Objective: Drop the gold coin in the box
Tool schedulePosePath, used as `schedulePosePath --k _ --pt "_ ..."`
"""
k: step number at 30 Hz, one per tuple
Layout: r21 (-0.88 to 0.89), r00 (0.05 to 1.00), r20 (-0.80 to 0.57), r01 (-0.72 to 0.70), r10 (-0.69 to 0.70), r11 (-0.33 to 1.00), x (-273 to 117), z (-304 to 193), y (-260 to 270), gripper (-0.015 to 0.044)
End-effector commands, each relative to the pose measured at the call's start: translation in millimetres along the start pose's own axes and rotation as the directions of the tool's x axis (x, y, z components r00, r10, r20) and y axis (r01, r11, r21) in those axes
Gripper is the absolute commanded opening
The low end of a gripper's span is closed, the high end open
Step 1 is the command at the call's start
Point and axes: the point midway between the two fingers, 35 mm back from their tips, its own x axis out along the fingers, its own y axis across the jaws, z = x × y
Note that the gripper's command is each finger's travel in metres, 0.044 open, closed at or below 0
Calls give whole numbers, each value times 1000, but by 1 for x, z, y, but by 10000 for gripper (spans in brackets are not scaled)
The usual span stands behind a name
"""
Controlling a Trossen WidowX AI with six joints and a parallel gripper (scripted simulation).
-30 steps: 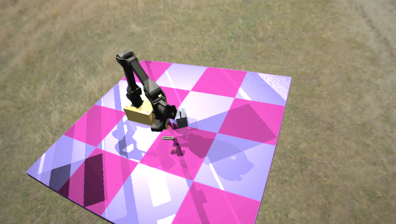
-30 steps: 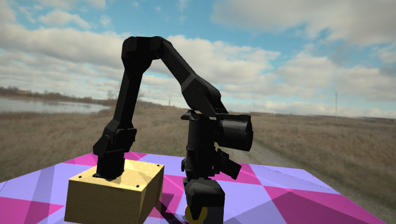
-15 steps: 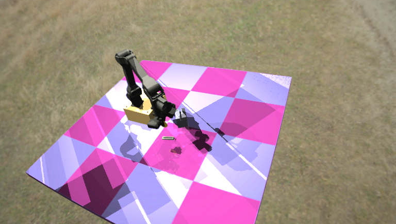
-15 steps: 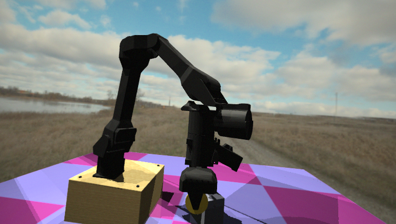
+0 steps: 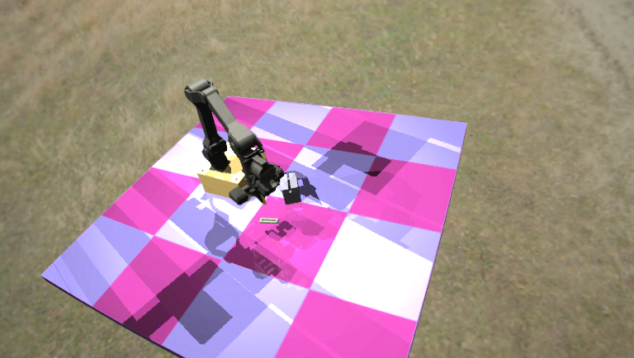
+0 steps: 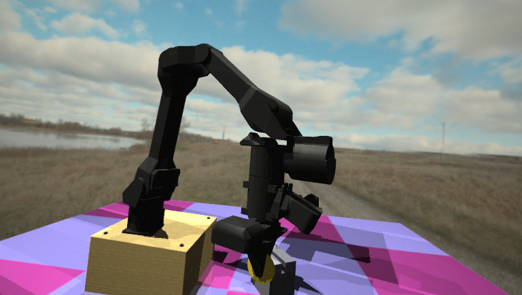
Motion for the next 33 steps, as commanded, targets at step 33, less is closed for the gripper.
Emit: schedulePosePath --k 33 --pt "562 1000 -2 -5 8 827 0 1 29 0"
